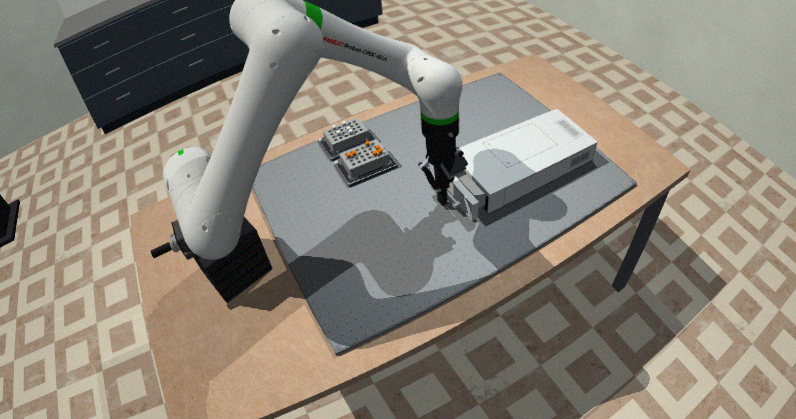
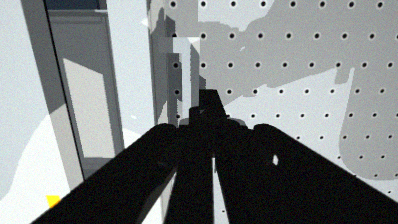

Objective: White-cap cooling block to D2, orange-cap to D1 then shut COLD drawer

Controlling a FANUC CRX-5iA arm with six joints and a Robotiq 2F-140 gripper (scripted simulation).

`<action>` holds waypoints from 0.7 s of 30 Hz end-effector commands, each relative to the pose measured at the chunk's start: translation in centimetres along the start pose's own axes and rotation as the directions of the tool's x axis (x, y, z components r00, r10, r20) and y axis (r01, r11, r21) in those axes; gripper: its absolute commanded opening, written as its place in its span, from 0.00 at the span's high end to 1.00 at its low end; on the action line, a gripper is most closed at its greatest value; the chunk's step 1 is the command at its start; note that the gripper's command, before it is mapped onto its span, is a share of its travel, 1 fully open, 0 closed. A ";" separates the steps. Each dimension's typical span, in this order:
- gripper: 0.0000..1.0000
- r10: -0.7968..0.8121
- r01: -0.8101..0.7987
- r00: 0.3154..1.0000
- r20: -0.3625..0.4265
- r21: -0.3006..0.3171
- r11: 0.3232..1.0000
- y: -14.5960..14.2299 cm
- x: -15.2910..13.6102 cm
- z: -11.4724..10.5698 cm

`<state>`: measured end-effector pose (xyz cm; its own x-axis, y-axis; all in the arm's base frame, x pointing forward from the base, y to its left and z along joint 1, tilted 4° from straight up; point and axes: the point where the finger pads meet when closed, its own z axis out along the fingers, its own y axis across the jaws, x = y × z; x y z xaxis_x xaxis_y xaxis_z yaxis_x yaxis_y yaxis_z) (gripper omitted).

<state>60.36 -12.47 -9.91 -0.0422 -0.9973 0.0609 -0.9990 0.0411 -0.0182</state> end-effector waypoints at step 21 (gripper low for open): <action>0.90 0.000 0.000 1.000 0.000 0.002 1.000 -0.8 0.0 -0.1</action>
<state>60.99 -12.49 -9.90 -0.0422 -0.9973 0.0609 -0.9990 0.0411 -0.0182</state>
